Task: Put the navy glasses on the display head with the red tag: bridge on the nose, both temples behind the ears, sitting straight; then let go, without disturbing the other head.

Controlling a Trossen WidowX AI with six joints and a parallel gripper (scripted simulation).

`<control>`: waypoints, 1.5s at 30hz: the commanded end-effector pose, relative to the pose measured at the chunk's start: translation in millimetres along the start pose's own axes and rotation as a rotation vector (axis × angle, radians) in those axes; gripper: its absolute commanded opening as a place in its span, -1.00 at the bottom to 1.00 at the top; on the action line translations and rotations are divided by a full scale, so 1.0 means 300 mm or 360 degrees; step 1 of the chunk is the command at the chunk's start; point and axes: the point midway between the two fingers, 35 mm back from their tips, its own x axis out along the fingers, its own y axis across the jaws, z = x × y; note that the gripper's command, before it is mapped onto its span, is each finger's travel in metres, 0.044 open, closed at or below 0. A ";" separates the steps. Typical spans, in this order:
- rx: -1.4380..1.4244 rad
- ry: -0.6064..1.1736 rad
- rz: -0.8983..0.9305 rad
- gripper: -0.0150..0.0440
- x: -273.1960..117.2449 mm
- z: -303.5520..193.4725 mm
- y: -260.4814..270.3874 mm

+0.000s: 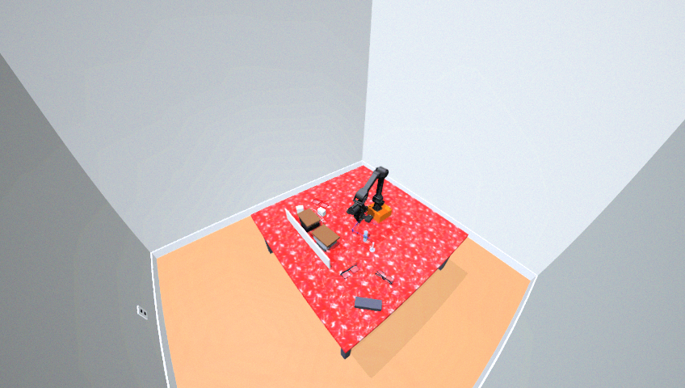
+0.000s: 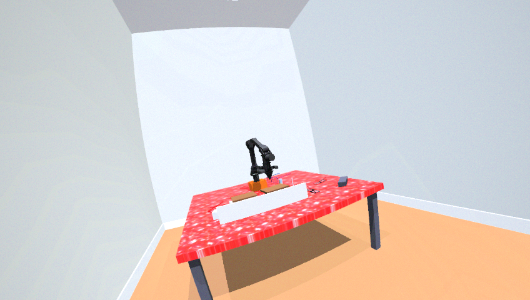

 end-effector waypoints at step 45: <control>0.1002 0.0138 -0.0577 -0.49 -0.131 0.170 0.464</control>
